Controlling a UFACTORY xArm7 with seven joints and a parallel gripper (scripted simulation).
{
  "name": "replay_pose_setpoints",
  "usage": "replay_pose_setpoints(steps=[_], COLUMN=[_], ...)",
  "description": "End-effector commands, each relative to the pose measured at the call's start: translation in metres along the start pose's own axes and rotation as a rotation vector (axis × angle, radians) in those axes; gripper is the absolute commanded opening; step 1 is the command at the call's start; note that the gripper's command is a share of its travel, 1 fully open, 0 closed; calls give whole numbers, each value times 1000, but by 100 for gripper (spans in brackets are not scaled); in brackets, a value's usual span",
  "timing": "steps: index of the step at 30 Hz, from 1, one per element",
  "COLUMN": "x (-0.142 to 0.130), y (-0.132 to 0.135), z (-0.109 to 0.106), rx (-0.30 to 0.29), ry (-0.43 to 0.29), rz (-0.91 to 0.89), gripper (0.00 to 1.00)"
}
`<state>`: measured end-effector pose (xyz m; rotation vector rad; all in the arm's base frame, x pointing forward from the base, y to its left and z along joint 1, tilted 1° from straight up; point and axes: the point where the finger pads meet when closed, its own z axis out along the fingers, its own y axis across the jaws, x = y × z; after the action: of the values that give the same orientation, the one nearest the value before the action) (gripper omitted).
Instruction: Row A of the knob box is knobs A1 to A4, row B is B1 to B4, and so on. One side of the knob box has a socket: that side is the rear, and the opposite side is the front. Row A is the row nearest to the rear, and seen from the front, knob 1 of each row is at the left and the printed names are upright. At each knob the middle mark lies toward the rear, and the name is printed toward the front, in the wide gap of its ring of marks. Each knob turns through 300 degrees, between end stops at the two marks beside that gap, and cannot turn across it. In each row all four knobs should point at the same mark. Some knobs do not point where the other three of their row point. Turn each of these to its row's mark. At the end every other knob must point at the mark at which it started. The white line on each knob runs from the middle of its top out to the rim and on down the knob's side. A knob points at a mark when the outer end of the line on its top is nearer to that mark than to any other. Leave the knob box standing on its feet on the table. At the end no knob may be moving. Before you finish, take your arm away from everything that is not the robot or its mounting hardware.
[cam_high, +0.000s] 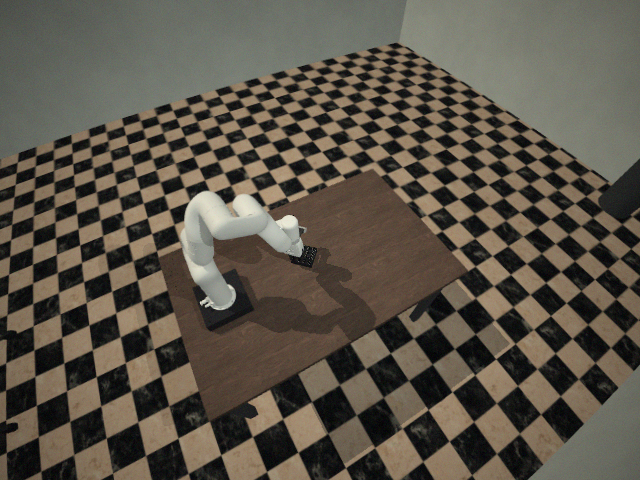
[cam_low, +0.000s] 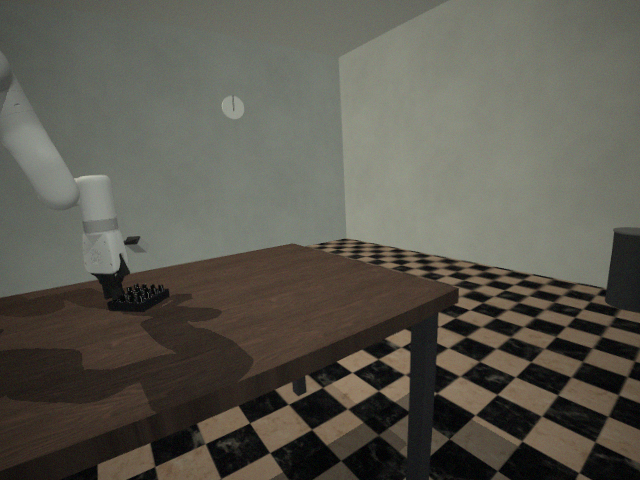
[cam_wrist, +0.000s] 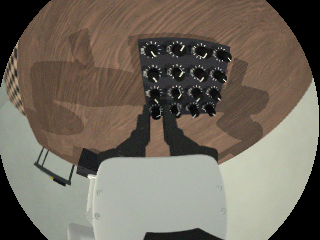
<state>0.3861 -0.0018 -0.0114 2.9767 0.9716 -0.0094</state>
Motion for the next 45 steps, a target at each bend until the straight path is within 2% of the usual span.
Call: replay_pose_setpoints(steps=[1, 11, 23, 28, 45], x=[1, 1, 1, 1, 1], y=[1, 1, 1, 1, 1], z=[-1, -3, -32, -36, -37], rx=[-2, -2, -2, -2, -2], ry=[3, 3, 3, 3, 3], rz=[0, 0, 0, 0, 1], gripper=[19, 19, 19, 19, 19])
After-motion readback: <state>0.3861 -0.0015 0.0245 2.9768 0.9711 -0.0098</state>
